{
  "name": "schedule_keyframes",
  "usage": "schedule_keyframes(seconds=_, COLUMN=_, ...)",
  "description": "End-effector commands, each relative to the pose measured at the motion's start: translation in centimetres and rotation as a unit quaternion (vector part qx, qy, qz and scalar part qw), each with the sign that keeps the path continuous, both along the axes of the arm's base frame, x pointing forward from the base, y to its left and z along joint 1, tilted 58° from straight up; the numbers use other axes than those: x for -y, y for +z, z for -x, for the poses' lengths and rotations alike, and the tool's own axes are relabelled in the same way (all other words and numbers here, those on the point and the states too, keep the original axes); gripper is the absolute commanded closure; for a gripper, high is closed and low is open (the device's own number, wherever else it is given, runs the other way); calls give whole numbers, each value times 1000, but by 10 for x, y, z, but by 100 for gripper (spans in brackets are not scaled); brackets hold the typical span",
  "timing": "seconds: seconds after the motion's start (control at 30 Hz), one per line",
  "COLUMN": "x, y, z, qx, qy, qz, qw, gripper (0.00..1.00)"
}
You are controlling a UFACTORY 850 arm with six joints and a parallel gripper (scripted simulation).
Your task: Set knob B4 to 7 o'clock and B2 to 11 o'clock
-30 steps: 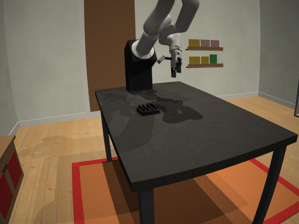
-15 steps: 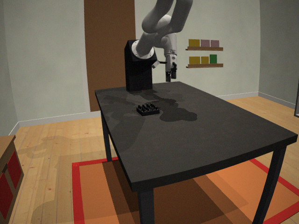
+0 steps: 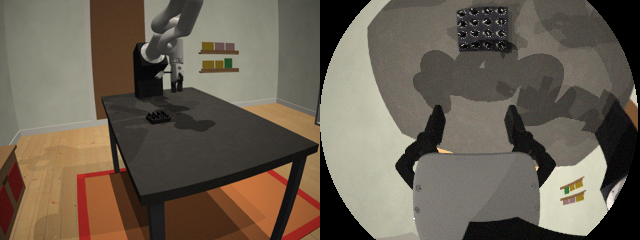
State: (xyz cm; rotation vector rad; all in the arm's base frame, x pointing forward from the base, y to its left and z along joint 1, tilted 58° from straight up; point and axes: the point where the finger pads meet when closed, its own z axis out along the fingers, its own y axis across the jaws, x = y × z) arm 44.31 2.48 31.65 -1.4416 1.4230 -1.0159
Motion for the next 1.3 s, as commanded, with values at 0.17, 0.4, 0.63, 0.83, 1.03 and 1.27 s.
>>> schedule_keyframes(seconds=0.17, x=31, y=-6, z=-31, qx=-41, qy=30, qz=2, qw=999, gripper=0)
schedule_keyframes(seconds=0.4, x=52, y=-10, z=-50, qx=-68, qy=44, qz=7, qw=997, gripper=0)
schedule_keyframes(seconds=0.63, x=75, y=-14, z=-73, qx=-99, qy=61, qz=11, qw=993, gripper=0)
schedule_keyframes(seconds=0.83, x=88, y=-17, z=-83, qx=-115, qy=68, qz=14, qw=991, gripper=0)
schedule_keyframes(seconds=1.03, x=94, y=-18, z=-87, qx=-121, qy=70, qz=16, qw=990, gripper=0)
schedule_keyframes(seconds=1.27, x=94, y=-18, z=-87, qx=-122, qy=70, qz=16, qw=990, gripper=0)
